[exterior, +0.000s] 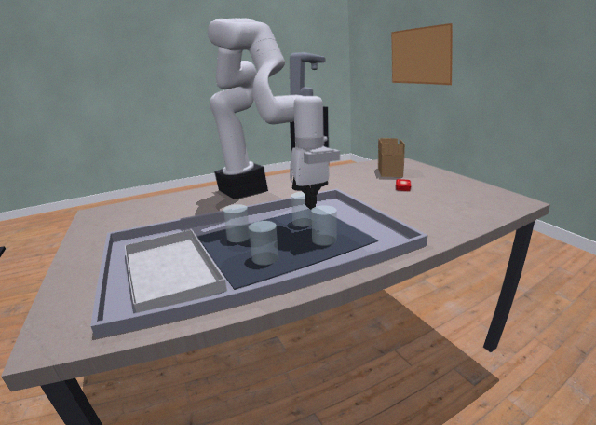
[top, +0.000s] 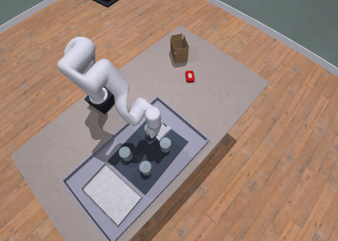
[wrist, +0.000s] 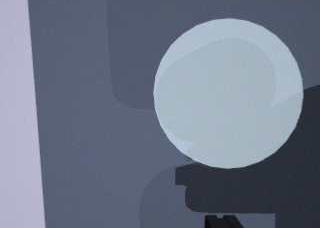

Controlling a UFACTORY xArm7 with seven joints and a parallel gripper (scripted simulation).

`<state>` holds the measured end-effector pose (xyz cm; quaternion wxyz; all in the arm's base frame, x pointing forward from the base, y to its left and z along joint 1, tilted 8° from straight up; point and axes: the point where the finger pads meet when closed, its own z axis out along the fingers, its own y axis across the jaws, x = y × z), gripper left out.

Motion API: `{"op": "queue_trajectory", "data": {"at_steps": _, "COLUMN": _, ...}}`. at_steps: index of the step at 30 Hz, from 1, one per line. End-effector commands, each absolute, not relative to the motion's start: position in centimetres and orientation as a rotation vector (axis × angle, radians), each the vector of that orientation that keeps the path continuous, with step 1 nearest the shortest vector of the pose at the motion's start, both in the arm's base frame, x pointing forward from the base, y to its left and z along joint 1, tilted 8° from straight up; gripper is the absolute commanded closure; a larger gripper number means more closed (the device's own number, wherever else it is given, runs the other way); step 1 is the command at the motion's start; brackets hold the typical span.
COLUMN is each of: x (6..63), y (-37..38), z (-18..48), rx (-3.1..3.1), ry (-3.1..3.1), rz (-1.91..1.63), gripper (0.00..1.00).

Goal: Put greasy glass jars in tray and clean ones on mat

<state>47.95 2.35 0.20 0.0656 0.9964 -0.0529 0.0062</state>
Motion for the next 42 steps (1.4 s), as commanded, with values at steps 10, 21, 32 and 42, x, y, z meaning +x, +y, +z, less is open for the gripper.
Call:
{"op": "queue_trajectory", "data": {"at_steps": 10, "x": 48.1, "y": 2.4, "z": 0.4, "rx": 3.007, "ry": -0.159, "rz": 0.026, "gripper": 1.00}}
{"op": "queue_trajectory", "data": {"at_steps": 21, "x": 48.1, "y": 3.4, "z": 8.0, "rx": 3.007, "ry": -0.159, "rz": 0.026, "gripper": 1.00}}
{"op": "queue_trajectory", "data": {"at_steps": 32, "x": 47.5, "y": -3.0, "z": 8.8, "rx": 3.007, "ry": -0.159, "rz": 0.026, "gripper": 1.00}}
{"op": "queue_trajectory", "data": {"at_steps": 42, "x": 47.0, "y": -9.4, "z": 9.6, "rx": 3.007, "ry": -0.159, "rz": 0.026, "gripper": 1.00}}
